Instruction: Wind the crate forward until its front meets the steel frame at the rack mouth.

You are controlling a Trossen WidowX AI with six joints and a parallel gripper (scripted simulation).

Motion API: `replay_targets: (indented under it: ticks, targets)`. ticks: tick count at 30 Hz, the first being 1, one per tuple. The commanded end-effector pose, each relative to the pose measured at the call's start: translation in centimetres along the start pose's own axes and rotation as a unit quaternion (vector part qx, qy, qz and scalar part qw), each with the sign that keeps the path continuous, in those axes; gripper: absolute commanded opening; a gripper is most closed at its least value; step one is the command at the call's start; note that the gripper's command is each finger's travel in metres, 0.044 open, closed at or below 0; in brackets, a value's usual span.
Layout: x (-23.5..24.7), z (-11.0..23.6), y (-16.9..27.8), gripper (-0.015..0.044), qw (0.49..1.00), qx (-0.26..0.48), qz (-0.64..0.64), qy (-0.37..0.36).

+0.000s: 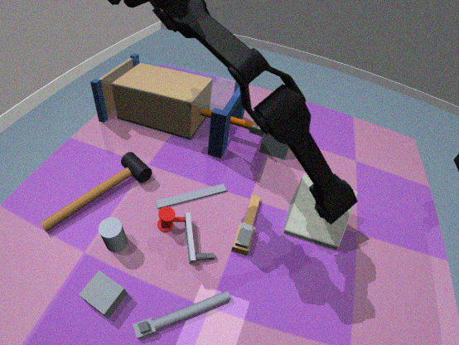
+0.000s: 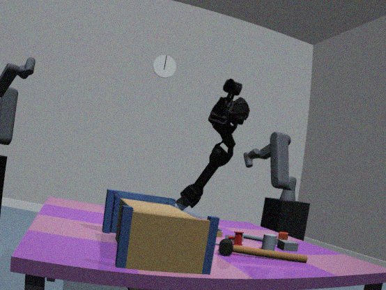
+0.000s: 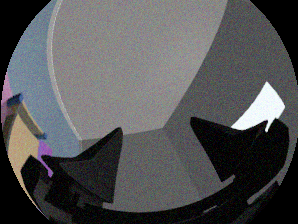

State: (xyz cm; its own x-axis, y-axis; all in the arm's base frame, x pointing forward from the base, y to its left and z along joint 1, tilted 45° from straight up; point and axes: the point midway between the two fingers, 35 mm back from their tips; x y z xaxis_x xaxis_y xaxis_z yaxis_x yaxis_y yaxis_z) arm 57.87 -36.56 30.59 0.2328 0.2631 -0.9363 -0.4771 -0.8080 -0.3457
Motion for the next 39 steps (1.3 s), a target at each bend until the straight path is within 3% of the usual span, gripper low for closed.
replay_targets:
  ticks: [1, 8, 16, 27, 39]
  targets:
    - [0.2, 0.1, -0.2, 0.0426, 1.000, -0.002, 0.002, -0.004]
    - [7.2, 3.7, -7.3, 0.0440, 0.981, -0.082, 0.071, -0.161]
    - [14.7, 12.3, -14.6, 0.0440, 0.911, -0.202, 0.142, -0.331]
    - [21.0, 29.0, -20.7, 0.0440, 0.748, -0.378, 0.194, -0.510]
    - [21.7, 48.5, -21.8, 0.0440, 0.531, -0.535, 0.178, -0.633]
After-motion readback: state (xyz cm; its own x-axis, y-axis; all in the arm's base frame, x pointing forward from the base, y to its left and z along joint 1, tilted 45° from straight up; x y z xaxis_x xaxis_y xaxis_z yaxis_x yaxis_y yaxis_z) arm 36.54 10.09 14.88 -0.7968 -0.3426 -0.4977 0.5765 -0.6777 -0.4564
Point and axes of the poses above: the point midway between the two fingers, 35 mm back from their tips, its own z axis back along the fingers, its own x axis across the jaws, y = z × x, and after that the axes turned 7 degrees about z, right-handed
